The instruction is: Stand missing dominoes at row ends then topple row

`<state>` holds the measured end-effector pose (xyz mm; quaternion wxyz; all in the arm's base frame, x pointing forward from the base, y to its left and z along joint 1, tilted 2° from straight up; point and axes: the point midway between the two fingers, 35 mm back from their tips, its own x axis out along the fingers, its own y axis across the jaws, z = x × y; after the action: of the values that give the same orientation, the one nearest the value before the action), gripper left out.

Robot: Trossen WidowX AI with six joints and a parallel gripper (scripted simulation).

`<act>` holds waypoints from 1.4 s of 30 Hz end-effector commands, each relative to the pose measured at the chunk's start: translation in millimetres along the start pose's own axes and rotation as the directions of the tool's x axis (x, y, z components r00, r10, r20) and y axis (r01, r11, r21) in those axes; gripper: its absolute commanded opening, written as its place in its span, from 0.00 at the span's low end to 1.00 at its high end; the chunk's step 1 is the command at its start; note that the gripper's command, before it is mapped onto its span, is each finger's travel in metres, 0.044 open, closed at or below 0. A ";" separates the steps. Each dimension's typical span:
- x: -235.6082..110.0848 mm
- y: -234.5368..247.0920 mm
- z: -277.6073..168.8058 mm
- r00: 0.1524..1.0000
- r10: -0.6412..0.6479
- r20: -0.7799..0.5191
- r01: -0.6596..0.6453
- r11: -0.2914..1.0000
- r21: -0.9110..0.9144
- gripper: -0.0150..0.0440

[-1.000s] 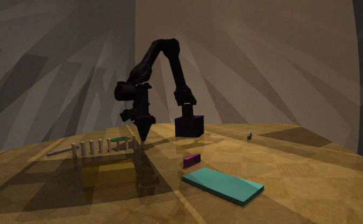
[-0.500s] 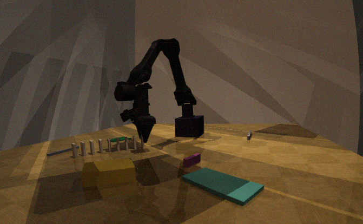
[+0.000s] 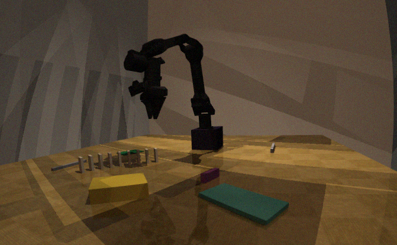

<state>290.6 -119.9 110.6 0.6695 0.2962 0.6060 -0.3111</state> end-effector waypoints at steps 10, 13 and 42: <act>4.2 -2.1 -12.7 1.000 -0.011 -0.023 0.003 0.945 -0.328 0.78; 16.4 -1.7 -19.5 1.000 -0.010 -0.023 -0.006 0.807 -0.590 0.64; 53.4 -3.6 -44.2 1.000 -0.007 -0.027 -0.027 0.004 -1.000 0.25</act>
<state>263.5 -91.3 53.6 0.6779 -0.2526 0.6568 0.2127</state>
